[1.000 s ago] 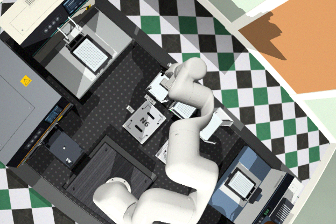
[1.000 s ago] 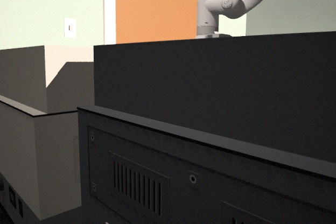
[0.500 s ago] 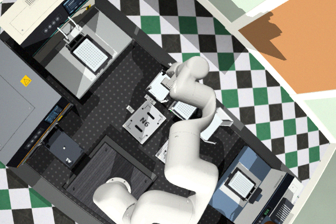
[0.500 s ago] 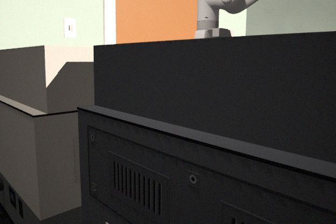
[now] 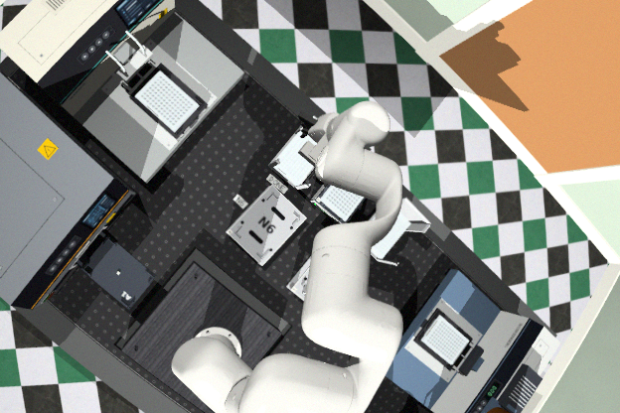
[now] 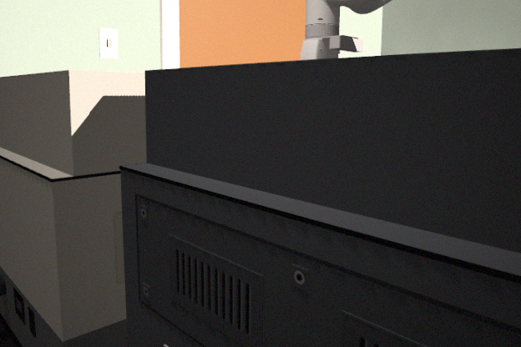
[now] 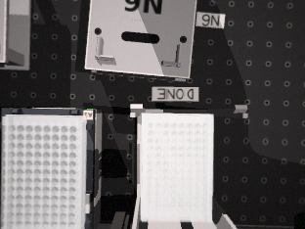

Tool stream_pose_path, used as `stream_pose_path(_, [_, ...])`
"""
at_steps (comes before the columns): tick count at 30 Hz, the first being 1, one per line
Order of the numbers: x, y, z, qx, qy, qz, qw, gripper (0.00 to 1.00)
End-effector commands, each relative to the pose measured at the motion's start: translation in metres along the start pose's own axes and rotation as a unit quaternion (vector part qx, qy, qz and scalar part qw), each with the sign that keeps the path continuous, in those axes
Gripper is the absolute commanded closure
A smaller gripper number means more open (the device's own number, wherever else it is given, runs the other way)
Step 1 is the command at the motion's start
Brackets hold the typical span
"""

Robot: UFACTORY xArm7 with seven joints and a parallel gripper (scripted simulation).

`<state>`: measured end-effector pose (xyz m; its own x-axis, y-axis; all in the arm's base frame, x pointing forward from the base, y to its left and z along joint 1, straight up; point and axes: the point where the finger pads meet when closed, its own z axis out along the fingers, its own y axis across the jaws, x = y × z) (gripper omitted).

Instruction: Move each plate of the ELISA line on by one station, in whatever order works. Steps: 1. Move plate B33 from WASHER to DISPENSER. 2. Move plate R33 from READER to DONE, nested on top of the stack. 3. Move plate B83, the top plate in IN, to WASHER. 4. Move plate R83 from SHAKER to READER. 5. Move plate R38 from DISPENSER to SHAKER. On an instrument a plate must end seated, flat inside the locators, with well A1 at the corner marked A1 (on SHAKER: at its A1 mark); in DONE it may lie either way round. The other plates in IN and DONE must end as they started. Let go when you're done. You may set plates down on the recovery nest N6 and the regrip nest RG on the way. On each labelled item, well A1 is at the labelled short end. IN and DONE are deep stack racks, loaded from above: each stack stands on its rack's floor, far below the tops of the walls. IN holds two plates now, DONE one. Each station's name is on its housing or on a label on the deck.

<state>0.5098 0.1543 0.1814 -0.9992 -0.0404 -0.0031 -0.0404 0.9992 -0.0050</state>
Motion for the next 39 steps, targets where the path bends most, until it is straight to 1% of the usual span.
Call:
stream_pose_path(1, [-0.001, 0.0, -0.002, 0.0, -0.002, 0.0, 1.0, 0.0])
stream_pose_path(7, [-0.001, 0.0, -0.002, 0.0, -0.002, 0.0, 1.0, 0.0])
stream_pose_path(20, [-0.002, -0.043, -0.002, 0.0, -0.002, 0.002, 1.0, 0.0])
stream_pose_path(22, [-0.002, -0.043, -0.002, 0.0, -0.002, 0.002, 1.0, 0.0])
stream_pose_path(37, [-0.003, -0.093, -0.002, 0.0, -0.002, 0.004, 1.0, 0.0])
stream_pose_path(39, [-0.003, -0.093, -0.002, 0.0, -0.002, 0.004, 1.0, 0.0])
